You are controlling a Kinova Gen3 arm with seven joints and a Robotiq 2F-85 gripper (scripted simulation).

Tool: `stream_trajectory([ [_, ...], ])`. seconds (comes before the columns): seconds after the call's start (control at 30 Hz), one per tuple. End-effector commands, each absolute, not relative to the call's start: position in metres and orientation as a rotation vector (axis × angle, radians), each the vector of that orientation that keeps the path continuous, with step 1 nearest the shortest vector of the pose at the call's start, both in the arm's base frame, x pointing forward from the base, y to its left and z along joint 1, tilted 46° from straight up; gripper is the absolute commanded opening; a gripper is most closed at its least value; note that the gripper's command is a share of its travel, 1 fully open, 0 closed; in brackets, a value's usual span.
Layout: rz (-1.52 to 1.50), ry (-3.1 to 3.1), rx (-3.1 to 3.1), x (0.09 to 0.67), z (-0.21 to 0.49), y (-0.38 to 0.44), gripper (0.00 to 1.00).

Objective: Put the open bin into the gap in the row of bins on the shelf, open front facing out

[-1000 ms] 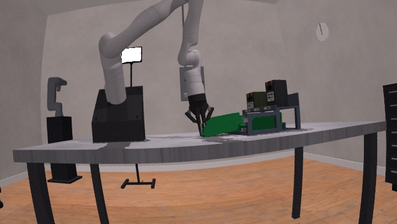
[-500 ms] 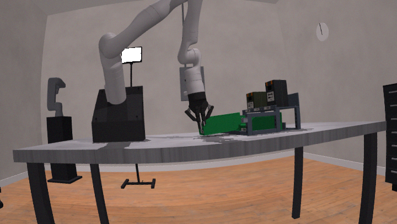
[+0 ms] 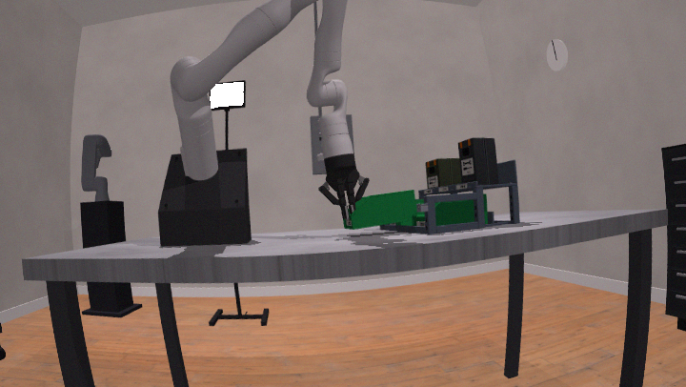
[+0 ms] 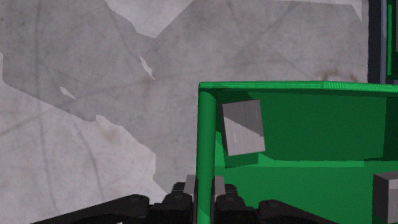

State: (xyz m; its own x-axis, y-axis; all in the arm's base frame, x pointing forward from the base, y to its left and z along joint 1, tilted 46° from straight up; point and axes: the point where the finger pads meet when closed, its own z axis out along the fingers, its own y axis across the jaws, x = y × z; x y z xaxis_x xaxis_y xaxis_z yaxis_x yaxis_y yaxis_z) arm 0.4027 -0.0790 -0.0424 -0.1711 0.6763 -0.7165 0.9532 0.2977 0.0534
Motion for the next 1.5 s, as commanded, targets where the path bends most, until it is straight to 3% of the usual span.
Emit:
stream_trajectory([
  [0.0,-0.547,1.927,1.448,0.4037,-0.0420,-0.0773,0.10],
  [1.47,-0.547,1.927,1.448,0.4038,-0.0393,-0.0738,0.10],
])
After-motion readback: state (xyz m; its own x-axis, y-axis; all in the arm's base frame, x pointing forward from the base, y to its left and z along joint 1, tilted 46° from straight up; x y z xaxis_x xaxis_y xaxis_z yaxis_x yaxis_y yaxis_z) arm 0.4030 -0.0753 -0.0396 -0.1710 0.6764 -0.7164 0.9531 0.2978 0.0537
